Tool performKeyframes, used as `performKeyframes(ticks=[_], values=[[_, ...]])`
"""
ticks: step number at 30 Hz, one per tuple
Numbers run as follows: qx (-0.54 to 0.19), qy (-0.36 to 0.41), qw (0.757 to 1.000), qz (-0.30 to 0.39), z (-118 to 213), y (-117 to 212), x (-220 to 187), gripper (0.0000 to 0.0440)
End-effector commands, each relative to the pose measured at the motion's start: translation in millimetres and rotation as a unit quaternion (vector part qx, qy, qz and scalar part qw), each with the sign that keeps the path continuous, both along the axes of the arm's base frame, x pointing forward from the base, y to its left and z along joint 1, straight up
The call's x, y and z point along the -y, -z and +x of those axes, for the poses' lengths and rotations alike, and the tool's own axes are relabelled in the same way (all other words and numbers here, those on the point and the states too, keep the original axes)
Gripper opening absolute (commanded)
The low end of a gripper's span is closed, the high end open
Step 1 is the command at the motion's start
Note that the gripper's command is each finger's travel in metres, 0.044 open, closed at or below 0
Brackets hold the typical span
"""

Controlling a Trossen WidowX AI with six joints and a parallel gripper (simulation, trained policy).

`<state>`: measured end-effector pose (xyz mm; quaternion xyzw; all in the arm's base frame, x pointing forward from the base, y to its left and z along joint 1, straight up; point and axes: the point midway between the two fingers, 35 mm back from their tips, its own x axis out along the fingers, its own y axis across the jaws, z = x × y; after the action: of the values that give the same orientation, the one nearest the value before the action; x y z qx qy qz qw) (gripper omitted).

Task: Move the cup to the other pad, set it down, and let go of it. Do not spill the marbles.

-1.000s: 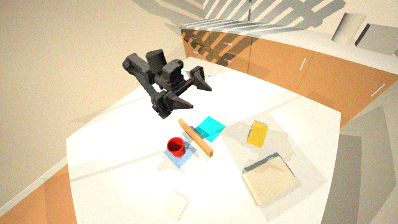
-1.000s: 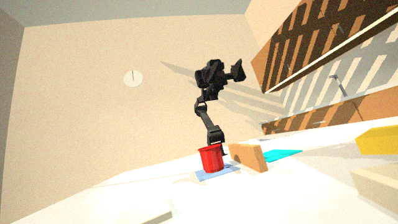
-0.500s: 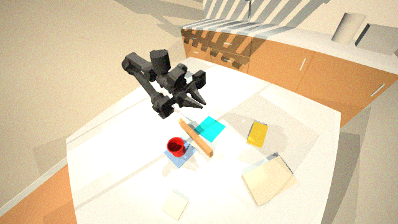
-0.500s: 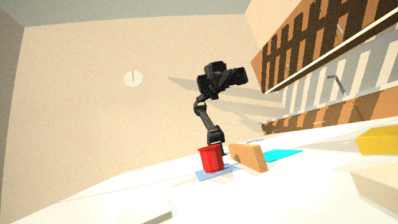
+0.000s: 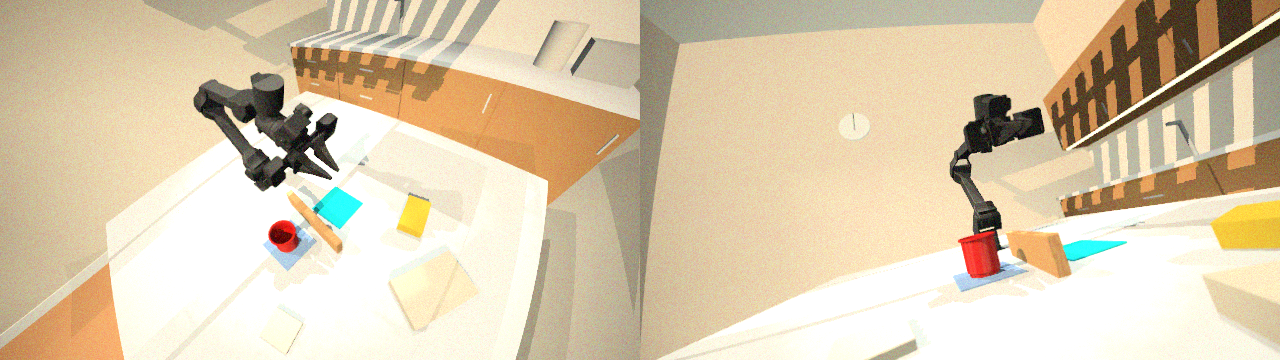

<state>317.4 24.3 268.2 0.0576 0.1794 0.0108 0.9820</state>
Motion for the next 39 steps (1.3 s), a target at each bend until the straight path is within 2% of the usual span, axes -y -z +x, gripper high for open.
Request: performKeyframes(ticks=[1, 16, 39], values=[[-0.028, 0.0, 1.0, 0.007, 0, 2, -4, 0.0092], [-0.149, -0.001, 0.989, 0.004, -5, 22, -10, 0.0077], [-0.33, -0.002, 0.943, -0.038, -24, 52, -3, 0.0116]])
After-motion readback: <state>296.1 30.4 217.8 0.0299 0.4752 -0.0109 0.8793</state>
